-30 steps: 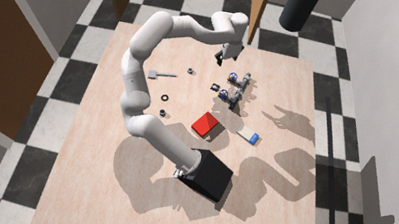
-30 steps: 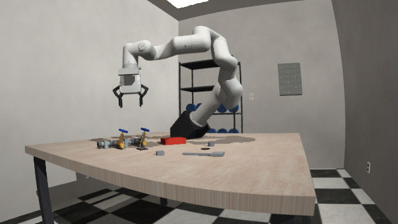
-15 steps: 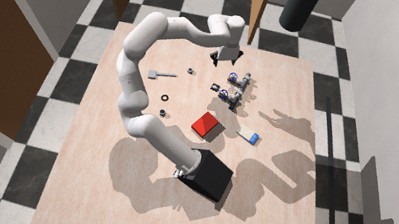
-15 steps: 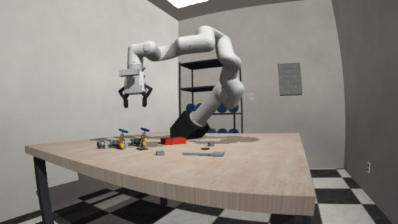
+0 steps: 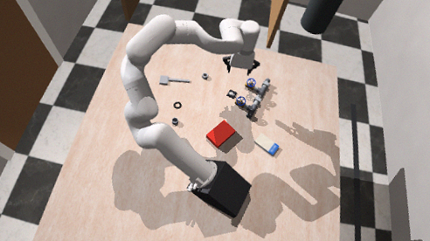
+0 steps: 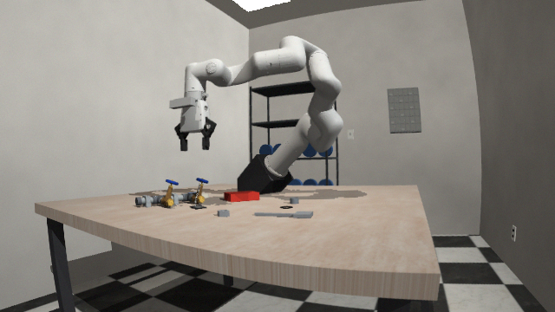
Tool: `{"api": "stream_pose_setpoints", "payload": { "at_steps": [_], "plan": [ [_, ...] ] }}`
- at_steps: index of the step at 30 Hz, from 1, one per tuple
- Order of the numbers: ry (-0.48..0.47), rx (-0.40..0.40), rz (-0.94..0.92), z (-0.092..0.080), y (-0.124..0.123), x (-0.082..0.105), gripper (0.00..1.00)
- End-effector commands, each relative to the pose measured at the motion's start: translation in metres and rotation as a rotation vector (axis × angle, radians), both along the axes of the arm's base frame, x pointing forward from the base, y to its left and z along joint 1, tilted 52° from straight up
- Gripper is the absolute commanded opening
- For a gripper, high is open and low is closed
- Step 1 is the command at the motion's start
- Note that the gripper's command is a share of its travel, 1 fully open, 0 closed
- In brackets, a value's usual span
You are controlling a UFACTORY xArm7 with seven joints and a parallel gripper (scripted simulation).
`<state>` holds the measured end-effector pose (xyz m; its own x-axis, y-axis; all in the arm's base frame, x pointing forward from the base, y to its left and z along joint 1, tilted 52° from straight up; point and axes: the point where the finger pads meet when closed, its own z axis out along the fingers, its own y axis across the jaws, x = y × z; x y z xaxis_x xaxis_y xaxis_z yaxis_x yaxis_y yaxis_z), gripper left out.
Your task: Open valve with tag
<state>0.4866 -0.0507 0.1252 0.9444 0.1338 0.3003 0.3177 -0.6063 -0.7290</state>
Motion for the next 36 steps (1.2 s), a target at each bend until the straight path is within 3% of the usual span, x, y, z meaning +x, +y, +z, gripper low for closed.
{"api": "stream_pose_setpoints", "payload": {
  "at_steps": [1,36],
  "plan": [
    [0.052,-0.003,-0.052,0.0011,-0.0009,-0.0047,1.0],
    [0.061,-0.002,-0.059,0.0011,-0.0006,-0.0056,1.0]
  ]
}}
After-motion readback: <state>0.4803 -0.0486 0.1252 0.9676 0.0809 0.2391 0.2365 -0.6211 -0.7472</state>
